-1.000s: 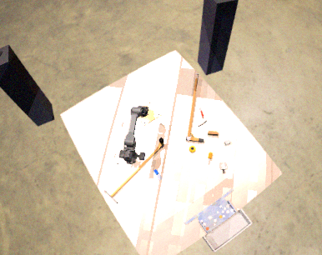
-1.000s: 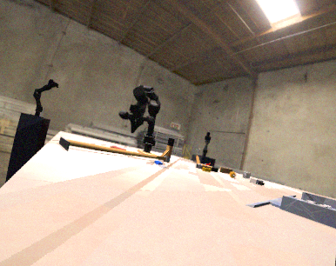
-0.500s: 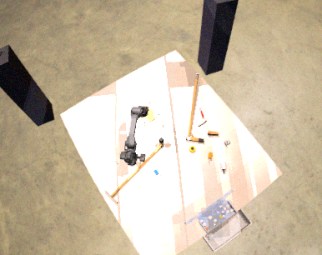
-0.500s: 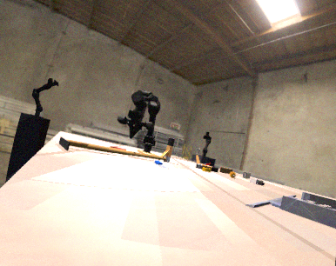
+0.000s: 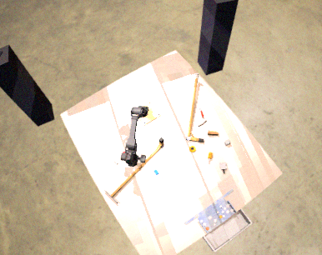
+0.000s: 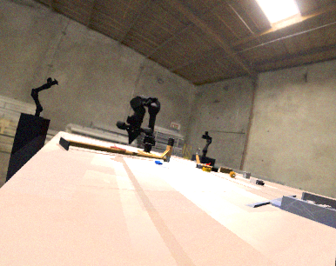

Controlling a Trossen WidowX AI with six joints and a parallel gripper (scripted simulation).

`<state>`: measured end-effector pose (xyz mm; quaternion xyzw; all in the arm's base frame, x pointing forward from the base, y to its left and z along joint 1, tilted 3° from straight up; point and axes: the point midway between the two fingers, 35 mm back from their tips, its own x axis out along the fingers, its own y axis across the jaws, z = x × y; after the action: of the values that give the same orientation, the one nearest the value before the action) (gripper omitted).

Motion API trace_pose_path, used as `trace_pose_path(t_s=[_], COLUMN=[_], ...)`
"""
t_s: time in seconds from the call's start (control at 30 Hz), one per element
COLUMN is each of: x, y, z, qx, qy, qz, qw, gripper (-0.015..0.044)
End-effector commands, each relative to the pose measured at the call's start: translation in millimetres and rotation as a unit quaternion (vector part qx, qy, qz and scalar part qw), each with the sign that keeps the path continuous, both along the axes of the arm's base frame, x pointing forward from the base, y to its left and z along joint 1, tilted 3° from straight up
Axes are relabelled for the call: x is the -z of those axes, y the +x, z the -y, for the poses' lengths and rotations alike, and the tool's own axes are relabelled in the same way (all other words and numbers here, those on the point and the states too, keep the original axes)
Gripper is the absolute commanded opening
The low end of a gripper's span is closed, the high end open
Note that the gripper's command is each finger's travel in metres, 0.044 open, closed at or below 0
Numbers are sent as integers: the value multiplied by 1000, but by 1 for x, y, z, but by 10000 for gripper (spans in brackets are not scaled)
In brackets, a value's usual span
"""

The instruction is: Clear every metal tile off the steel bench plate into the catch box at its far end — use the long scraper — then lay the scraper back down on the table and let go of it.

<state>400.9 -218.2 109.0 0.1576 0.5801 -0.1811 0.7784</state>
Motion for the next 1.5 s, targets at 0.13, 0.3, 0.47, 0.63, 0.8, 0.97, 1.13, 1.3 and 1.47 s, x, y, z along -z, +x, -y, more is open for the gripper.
trace_pose_path(t_s=[0.13,0.3,0.47,0.63,0.8,0.97,1.13,1.3,1.47], x=[20,30,39,49,51,50,49,49,48], y=[-1,-2,-3,-5,-5,0,5,9,14], z=[-2,-3,-4,-5,-6,-7,-8,-9,-11], qx=[2,2,2,2,2,2,2,2,2], qy=[3,3,3,3,3,3,3,3,3], qz=[-2,-2,-2,-3,-3,-2,-2,-2,-2], qw=[1000,1000,1000,1000,1000,1000,1000,1000,1000], gripper=[0,0,0,0,0,0,0,0,0])
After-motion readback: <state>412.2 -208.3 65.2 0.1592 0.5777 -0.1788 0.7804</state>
